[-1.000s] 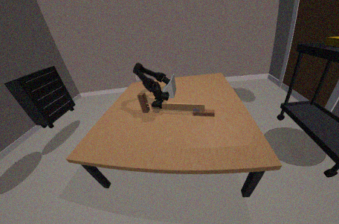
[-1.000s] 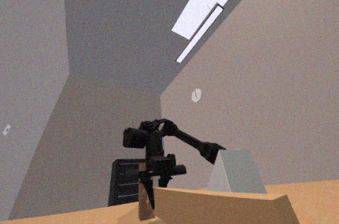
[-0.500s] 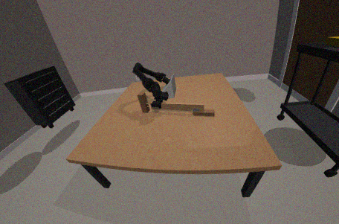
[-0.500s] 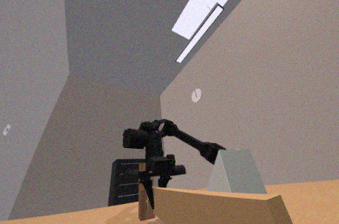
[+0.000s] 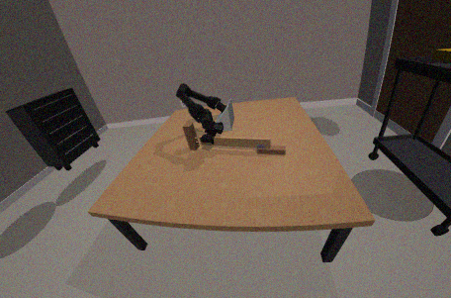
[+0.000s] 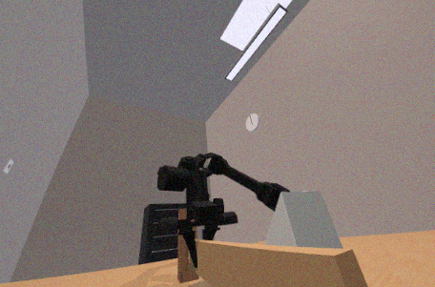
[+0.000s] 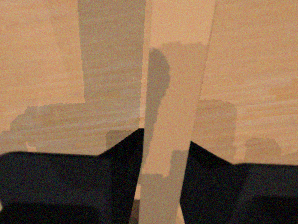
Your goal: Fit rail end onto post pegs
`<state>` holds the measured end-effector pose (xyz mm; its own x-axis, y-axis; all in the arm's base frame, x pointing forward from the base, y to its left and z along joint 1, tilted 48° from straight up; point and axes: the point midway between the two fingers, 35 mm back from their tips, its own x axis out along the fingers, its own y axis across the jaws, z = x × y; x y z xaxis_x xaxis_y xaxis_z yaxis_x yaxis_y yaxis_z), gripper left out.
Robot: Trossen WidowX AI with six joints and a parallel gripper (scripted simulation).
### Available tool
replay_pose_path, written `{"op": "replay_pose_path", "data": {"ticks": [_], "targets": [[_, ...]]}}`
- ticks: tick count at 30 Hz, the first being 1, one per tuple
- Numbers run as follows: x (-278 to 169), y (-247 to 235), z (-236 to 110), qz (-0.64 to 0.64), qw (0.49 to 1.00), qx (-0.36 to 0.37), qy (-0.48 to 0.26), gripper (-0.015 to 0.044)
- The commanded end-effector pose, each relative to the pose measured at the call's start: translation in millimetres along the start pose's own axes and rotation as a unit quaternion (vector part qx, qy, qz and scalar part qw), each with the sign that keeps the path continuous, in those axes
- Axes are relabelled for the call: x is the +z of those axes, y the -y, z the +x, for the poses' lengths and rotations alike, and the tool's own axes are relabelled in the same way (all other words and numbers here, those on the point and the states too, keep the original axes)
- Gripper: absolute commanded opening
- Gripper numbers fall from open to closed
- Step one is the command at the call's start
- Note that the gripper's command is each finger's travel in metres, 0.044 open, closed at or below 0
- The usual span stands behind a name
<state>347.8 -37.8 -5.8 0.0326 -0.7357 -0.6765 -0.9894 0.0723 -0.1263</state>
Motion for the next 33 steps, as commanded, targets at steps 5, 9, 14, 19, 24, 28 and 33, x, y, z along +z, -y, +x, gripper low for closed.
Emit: {"op": "replay_pose_path", "data": {"ticks": [5,9,14,19,24,28,33], "targets": [[-3.8,1.4,-3.2,0.0,1.0,-0.004,0.001,0.0],[-5.0,1.4,-3.3,0.0,1.0,-0.004,0.001,0.0],[-6.5,1.4,-3.4,0.0,1.0,-0.004,0.001,0.0],[-8.1,1.4,-3.4,0.0,1.0,-0.004,0.001,0.0],[-9.6,1.4,-3.3,0.0,1.0,-0.004,0.001,0.0],[-10.9,1.3,-3.2,0.0,1.0,-0.004,0.001,0.0],[-12.5,1.3,-3.1,0.0,1.0,-0.004,0.001,0.0]]}}
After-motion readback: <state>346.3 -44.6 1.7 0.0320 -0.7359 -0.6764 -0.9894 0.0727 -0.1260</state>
